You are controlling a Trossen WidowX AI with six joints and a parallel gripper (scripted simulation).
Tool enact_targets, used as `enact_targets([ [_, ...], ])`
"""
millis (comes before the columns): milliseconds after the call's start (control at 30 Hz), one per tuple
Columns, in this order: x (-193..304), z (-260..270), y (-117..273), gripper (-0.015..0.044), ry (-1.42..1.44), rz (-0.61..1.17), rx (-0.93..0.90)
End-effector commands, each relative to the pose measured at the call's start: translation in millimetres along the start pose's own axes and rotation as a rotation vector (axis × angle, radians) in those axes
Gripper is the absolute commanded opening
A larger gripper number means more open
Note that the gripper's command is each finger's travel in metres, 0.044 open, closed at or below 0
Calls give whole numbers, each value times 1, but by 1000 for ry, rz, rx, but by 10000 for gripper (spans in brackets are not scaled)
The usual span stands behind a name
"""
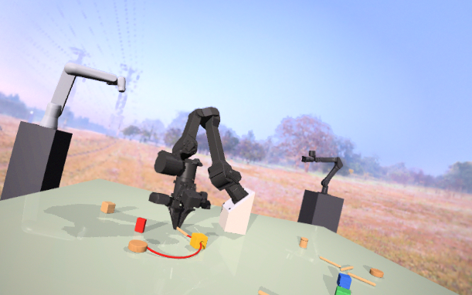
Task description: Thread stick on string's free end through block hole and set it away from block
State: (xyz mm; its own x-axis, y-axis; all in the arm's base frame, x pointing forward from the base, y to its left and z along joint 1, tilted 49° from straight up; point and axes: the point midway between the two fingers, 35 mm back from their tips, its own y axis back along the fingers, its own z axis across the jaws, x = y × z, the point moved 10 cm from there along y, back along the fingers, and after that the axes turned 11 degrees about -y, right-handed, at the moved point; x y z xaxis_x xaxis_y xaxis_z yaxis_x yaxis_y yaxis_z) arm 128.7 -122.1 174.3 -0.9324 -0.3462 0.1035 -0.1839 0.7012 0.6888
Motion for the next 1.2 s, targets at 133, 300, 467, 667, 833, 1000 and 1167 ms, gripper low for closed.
enact_targets([
  [133, 1, -2, -1, 0, -8, 7, 7],
  [300, 1, -2, -1, 0, -8, 7, 7],
  [467, 0, 0, 0, 79, 0, 0, 0],
  [667, -5, 0, 14, 210, -3, -2, -13],
  [833, -11, 3, 65, 210, 3, 1, -25],
  [1000, -8, 4, 80, 210, 8, 1, -18],
  [1167, -8, 4, 80, 210, 8, 1, -18],
])
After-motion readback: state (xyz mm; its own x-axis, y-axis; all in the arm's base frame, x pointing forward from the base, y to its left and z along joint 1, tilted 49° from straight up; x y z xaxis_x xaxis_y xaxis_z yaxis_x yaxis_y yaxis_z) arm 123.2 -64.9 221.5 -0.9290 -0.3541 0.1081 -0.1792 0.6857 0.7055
